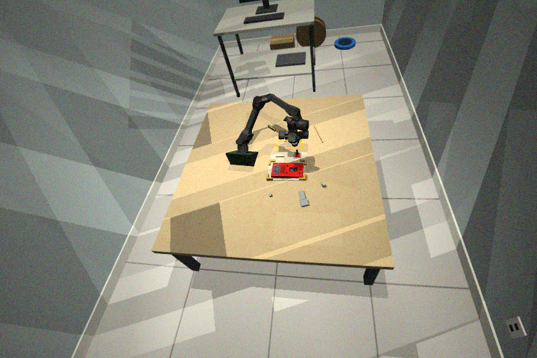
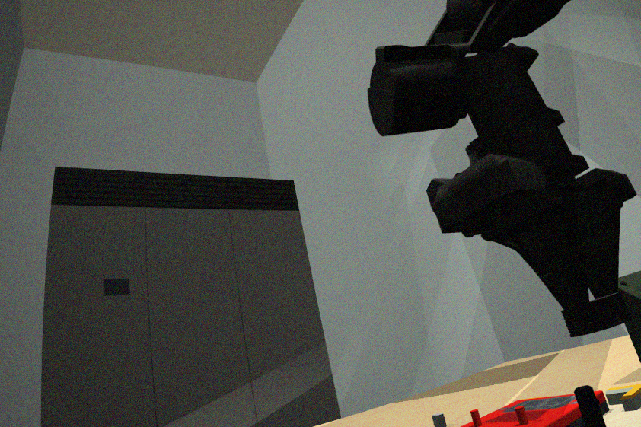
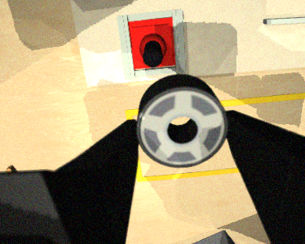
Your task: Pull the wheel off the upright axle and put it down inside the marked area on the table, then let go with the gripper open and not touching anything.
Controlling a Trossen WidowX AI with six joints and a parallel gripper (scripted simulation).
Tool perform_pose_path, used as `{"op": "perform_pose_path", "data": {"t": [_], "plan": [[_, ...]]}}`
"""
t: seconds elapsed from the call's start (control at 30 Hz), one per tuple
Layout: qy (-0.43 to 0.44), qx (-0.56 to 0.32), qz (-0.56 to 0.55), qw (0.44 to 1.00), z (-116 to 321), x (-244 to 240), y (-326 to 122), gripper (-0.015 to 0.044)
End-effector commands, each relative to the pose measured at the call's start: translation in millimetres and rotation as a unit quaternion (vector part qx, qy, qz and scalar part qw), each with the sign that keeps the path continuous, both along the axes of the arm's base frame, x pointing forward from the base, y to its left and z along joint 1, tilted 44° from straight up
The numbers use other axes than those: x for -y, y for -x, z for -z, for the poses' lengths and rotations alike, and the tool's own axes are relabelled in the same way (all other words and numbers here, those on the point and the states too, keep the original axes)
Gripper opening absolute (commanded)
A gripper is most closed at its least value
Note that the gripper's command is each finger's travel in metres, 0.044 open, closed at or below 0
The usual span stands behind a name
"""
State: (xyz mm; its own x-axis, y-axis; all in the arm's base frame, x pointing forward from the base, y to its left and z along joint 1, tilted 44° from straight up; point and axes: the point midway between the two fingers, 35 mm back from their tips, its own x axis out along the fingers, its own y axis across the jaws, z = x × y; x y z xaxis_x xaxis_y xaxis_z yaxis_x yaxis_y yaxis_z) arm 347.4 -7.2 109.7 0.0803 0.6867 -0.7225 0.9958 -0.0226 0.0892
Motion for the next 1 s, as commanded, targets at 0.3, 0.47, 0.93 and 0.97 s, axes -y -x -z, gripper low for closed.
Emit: {"op": "perform_pose_path", "data": {"t": [0.3, 0.47, 0.93, 0.97], "plan": [[-0.001, 0.001, 0.001, 1.000, -30, -28, 27, 0.0000], [-0.001, 0.001, 0.001, 1.000, -39, -38, 37, 0.0000], [-0.002, 0.002, 0.001, 1.000, -50, -55, 56, 0.0000], [-0.002, 0.002, 0.001, 1.000, -49, -57, 56, 0.0000]]}}
